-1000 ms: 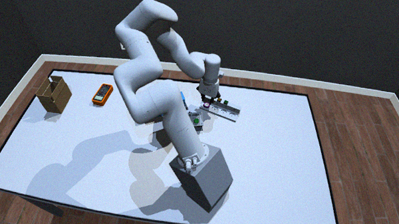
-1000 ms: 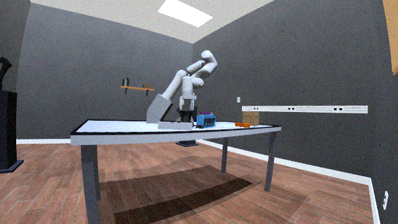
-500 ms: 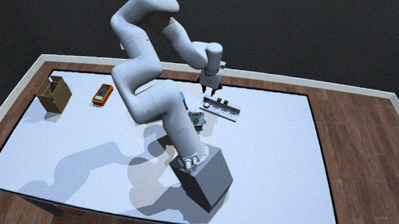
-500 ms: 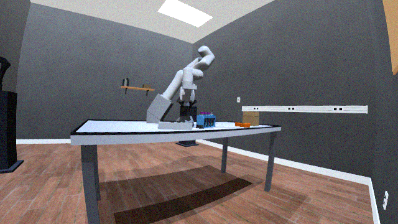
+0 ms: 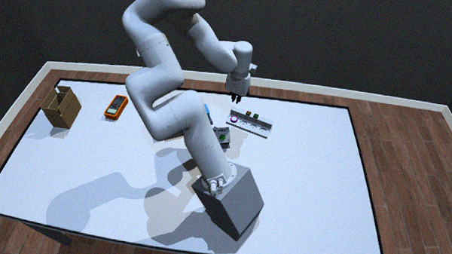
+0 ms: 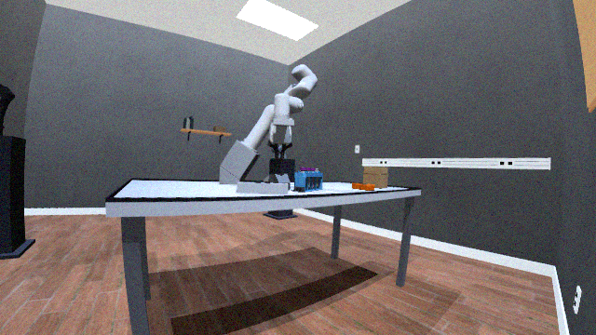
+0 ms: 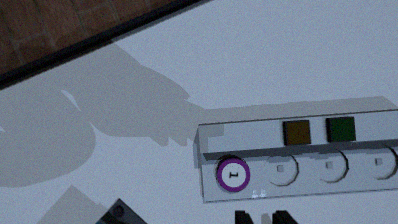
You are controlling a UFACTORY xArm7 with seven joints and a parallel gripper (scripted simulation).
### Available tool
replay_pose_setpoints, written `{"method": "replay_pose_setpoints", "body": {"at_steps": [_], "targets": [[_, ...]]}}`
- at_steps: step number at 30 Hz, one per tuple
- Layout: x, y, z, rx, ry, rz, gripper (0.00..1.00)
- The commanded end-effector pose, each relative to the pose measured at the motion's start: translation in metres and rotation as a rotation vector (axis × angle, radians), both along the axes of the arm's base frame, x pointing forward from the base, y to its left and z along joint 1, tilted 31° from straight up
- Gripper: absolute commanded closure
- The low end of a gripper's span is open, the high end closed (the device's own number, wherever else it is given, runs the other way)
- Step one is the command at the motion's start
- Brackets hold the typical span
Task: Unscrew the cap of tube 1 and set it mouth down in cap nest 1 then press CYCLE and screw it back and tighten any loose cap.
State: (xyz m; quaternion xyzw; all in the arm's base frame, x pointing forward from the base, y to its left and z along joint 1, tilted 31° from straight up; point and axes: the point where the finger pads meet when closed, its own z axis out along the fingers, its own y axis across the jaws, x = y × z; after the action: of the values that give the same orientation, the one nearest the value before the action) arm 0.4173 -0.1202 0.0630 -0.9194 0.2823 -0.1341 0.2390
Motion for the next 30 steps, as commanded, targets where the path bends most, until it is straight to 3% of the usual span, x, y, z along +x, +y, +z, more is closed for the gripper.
{"method": "replay_pose_setpoints", "body": {"at_steps": [1,10,12,15,27,30], "targets": [[-0.019,0.021,-0.007,0.102,0.102,-0.240,1.00],[-0.045,0.052,-0.020,0.269,0.259,-0.607,1.00],[-0.045,0.052,-0.020,0.269,0.259,-0.607,1.00],[-0.061,0.071,-0.028,0.351,0.337,-0.792,1.00],[-0.113,0.132,-0.053,0.356,0.345,-0.808,1.00],[-0.117,0.137,-0.055,0.356,0.346,-0.808,1.00]]}}
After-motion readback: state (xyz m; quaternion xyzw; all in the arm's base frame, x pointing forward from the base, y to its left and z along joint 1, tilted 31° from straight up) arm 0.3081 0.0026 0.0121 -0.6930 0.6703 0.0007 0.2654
